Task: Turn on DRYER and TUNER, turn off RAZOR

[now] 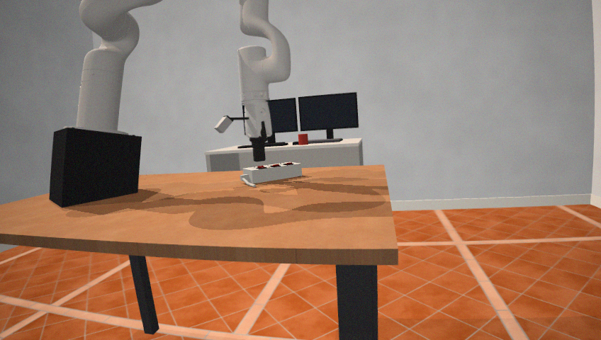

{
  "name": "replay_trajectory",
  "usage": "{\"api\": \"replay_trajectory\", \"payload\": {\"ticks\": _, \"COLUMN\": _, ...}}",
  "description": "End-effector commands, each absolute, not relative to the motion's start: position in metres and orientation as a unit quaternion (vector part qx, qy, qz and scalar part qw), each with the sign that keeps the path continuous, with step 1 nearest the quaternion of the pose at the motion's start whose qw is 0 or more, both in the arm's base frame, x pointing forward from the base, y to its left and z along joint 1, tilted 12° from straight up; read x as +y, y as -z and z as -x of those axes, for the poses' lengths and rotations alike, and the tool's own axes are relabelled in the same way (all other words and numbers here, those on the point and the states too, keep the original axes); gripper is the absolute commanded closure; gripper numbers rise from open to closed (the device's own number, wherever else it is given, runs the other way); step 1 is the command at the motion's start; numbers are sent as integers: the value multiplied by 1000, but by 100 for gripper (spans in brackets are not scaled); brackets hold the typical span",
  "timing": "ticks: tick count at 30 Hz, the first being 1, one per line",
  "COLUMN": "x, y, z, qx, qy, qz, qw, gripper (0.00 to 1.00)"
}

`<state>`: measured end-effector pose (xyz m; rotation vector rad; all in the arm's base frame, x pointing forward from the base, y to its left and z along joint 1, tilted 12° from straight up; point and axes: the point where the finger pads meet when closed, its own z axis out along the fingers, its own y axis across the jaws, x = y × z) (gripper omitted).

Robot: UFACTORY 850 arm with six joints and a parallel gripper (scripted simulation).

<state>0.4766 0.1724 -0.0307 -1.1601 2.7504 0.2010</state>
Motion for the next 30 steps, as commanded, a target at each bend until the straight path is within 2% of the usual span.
{"api": "replay_trajectory", "payload": {"ticks": 1, "x": 173, "y": 35, "z": -477, "qx": 917, "qy": -66, "qz": 386, "qw": 78, "gripper": 100}}
{"api": "replay_trajectory", "payload": {"ticks": 30, "x": 174, "y": 41, "z": -478, "qx": 917, "qy": -66, "qz": 386, "qw": 78, "gripper": 100}}
